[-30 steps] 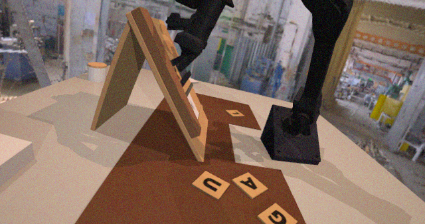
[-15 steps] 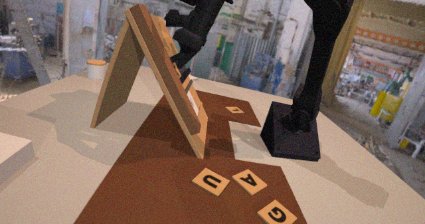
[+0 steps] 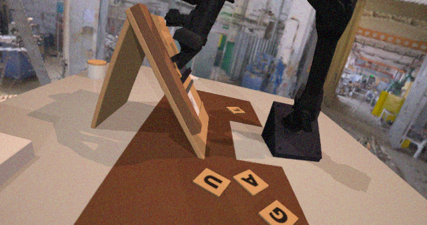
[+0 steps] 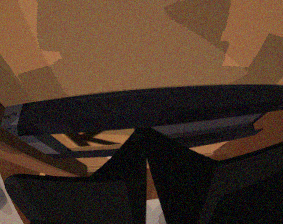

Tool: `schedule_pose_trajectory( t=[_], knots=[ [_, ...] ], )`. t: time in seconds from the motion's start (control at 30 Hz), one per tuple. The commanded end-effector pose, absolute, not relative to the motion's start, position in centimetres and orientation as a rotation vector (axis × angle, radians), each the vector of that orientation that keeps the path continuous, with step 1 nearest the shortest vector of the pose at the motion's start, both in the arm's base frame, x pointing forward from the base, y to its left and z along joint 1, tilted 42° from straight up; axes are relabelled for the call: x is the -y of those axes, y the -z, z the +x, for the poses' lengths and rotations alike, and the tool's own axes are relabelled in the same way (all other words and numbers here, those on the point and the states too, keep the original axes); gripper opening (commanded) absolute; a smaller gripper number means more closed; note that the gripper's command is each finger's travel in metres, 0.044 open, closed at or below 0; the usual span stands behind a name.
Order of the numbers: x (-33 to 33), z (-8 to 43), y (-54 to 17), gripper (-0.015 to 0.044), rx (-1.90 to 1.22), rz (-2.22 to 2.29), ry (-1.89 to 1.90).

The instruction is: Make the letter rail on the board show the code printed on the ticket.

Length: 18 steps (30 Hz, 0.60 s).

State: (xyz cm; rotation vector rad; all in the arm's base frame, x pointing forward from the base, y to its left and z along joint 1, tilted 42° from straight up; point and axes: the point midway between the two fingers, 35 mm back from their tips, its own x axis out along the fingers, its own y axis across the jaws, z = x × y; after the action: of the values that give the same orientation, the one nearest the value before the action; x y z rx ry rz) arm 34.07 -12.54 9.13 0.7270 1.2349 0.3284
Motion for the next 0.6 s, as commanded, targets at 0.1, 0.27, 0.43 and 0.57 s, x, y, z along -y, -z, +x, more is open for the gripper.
schedule_pose_trajectory(
  t=[0.1,0.27,0.43,0.57],
  knots=[
    [12.27,34.16,-9.34,0.0000,-1.234,0.734,-0.329],
    [12.15,34.20,-9.44,0.0000,-1.234,0.734,-0.329],
    [12.02,34.23,-9.55,0.0000,-1.234,0.734,-0.329],
    [11.93,34.25,-9.64,0.0000,-1.234,0.734,-0.329]
  ],
)
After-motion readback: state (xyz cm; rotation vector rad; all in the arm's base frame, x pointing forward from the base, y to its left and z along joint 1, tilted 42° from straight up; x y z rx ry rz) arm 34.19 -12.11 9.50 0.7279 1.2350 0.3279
